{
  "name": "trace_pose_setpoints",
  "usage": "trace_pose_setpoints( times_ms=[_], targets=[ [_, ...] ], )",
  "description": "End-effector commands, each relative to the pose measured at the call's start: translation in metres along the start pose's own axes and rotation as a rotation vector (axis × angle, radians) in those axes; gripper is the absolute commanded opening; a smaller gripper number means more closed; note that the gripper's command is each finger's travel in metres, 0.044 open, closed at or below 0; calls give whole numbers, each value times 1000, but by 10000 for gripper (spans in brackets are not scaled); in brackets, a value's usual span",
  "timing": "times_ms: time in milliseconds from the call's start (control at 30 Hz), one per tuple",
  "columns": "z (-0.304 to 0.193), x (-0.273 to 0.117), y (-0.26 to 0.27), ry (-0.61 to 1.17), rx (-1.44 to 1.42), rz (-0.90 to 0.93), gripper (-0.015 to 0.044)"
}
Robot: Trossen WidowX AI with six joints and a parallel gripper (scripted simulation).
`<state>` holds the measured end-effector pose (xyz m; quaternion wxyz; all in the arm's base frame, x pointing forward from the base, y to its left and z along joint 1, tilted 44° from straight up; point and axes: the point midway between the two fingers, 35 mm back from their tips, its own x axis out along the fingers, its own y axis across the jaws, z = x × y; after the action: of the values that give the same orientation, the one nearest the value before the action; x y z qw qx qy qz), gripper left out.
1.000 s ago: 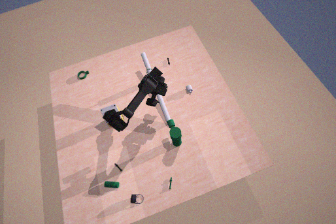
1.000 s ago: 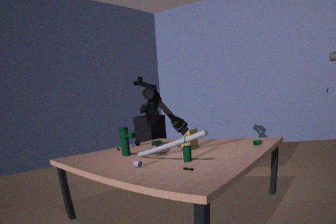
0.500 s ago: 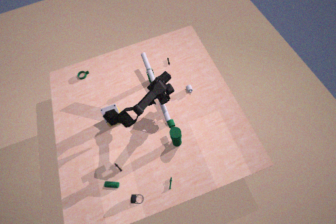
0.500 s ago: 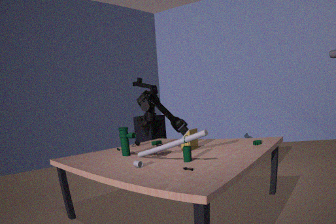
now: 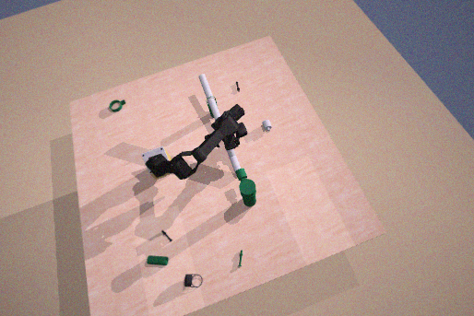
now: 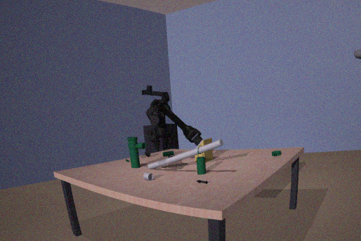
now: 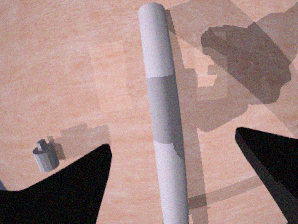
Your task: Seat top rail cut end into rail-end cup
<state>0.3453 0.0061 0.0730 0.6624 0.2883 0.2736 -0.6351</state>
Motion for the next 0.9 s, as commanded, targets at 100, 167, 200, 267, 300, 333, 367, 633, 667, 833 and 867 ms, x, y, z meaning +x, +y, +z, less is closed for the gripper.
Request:
trace_pose_setpoints(
  times_ms=[100, 167, 200, 267, 300, 333, 367, 633, 667, 833, 867],
  targets=[
    [1, 24, -3, -5, -5, -18, 440],
    [1, 28, -3, -6, -5, -18, 440],
    [1, 31, -3, -6, -5, -18, 440],
    [1, 38, -4, -6, -5, -18, 440],
    [1, 39, -4, -6, -5, -18, 440],
    [1, 39, -4, -6, -5, -18, 440],
    [1, 39, -4, -6, -5, -18, 440],
    [1, 48, -3, -6, -5, -18, 440],
    [1, 49, -3, -6, -5, -18, 440],
    [1, 58, -3, -5, -5, -18, 440],
    [1, 59, -3, -5, -5, -18, 440]
  ],
)
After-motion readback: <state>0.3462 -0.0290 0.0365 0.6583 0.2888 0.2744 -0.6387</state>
